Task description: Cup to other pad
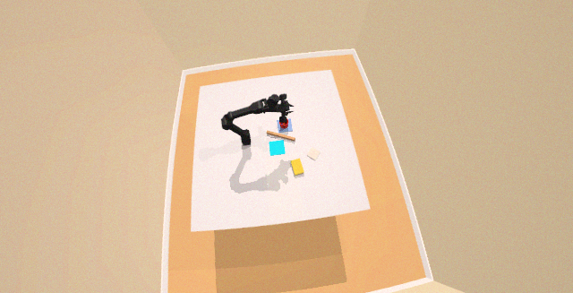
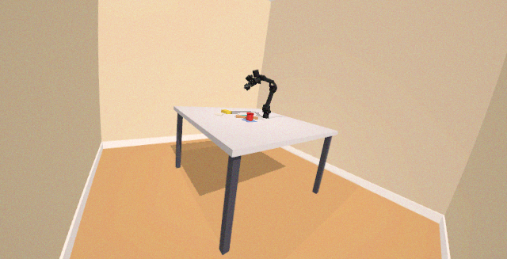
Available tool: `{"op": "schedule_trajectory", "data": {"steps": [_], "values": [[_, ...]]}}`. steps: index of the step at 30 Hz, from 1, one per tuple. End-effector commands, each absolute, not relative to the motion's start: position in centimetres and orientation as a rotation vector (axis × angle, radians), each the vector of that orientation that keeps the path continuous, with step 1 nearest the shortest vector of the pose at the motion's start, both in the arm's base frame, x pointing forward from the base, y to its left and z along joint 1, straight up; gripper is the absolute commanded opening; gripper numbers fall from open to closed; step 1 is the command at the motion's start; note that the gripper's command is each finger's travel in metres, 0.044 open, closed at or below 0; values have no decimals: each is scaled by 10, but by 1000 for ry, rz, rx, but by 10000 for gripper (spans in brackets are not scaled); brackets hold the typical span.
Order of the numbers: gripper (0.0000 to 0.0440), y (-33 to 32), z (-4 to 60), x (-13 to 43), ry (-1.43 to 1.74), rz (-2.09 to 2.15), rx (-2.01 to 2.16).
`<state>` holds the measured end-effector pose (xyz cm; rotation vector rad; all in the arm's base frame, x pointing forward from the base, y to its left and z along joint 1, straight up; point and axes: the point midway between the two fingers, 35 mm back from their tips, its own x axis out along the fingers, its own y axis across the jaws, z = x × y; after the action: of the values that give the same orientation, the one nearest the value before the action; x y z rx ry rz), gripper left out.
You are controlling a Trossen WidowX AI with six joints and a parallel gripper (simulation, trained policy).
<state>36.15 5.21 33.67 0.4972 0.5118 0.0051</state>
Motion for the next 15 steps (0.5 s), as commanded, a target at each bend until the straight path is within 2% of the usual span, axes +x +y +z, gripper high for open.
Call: {"op": "schedule_trajectory", "data": {"steps": [1, 15], "values": [[147, 58, 333, 363, 563, -4, 540], [145, 73, 316, 366, 759, -94, 677]]}}
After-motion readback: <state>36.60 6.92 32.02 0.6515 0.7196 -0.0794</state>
